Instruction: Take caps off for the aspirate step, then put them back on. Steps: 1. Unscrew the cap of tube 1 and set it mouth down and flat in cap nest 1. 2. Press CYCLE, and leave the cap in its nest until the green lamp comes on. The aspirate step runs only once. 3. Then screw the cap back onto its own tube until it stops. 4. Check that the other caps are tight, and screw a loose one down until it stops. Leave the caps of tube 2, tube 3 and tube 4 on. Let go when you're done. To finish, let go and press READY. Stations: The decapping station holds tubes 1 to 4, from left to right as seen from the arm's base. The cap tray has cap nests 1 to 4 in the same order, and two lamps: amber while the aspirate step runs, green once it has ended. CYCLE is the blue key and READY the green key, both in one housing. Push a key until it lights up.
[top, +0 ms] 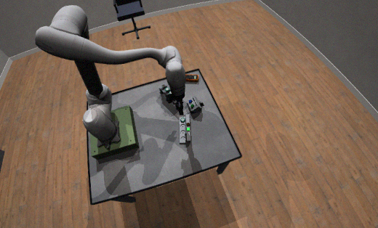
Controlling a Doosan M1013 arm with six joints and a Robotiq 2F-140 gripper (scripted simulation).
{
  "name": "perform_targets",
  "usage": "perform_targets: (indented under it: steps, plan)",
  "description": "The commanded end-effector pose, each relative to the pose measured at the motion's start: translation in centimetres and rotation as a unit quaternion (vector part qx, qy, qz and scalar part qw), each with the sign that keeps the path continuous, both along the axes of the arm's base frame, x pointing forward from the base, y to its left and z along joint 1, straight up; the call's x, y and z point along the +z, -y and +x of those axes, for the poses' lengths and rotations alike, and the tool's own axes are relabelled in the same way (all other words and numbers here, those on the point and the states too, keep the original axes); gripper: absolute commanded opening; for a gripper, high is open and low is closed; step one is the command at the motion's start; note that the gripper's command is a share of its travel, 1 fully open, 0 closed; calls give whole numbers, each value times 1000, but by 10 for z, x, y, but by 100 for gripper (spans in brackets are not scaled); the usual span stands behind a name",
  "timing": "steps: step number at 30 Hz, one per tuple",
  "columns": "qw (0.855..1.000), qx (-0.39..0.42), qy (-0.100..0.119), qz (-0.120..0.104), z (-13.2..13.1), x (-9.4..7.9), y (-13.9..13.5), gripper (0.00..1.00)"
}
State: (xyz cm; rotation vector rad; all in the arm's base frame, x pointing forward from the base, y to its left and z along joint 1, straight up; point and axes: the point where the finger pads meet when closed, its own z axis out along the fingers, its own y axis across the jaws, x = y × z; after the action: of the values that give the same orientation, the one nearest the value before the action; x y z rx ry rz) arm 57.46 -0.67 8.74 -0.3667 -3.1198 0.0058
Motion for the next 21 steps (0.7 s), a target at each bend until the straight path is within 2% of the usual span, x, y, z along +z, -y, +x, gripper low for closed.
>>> perform_targets:
  steps: [1,2,17,19,21]
  plan:
    - [1000,0,0,0,0,-11,0,36]
    - [1000,0,0,0,0,-11,0,36]
    - [1000,0,0,0,1,-86,0,36]
    - [1000,0,0,0,1,-86,0,36]
    - [1000,0,0,0,1,-96,0,36]
